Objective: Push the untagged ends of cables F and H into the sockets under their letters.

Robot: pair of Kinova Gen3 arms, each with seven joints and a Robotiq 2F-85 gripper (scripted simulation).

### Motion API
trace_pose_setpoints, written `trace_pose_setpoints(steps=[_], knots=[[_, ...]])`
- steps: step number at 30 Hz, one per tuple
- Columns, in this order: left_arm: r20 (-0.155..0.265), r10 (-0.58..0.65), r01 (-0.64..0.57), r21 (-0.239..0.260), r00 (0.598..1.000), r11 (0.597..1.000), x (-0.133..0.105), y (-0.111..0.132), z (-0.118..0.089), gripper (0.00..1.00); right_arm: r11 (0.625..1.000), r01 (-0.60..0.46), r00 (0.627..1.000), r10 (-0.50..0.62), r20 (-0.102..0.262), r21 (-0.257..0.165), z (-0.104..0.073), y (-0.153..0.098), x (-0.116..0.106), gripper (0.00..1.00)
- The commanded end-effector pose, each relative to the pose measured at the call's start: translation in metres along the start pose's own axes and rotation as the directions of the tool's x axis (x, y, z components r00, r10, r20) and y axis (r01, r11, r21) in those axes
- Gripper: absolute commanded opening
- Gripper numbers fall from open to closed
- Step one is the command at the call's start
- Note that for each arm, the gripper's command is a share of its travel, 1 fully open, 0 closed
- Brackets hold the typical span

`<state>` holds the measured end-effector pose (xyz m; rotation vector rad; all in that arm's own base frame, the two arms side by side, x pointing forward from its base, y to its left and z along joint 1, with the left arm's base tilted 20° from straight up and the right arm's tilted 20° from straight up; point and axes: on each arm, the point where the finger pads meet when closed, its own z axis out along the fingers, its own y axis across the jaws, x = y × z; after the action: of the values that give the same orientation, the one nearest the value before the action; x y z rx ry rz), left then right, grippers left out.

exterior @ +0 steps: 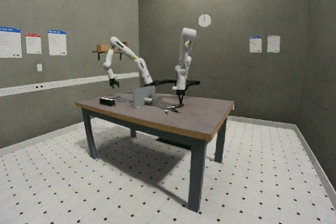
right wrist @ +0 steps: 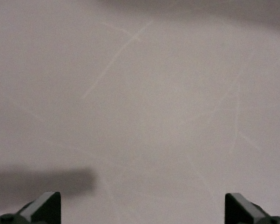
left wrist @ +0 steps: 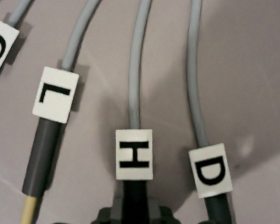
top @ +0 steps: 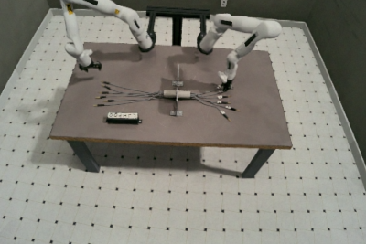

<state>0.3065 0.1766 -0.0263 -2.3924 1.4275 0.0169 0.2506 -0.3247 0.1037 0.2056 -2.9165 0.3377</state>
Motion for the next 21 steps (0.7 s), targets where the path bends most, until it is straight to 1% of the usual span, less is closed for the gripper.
trace_pose_setpoints(steps=[1,17,18,21], knots=[[0.000,0.000,0.000,0.001,1.000,1.000,0.000,0.000,0.000,0.135,1.000,0.000,1.000,0.000,0.001,0.001,-0.001,0.000,0.000,1.000],[0.000,0.000,0.000,0.001,1.000,1.000,0.000,0.000,0.000,0.135,1.000,0.000,1.000,0.000,0.001,0.001,-0.001,0.000,0.000,1.000],[0.000,0.000,0.000,0.001,1.000,1.000,-0.035,-0.019,0.000,0.135,1.000,0.000,1.000,0.000,0.001,0.001,-0.001,0.000,0.000,1.000],[0.000,0.000,0.000,0.001,1.000,1.000,-0.035,-0.019,0.000,0.135,1.000,0.000,1.000,0.000,0.001,0.001,-0.001,0.000,0.000,1.000]])
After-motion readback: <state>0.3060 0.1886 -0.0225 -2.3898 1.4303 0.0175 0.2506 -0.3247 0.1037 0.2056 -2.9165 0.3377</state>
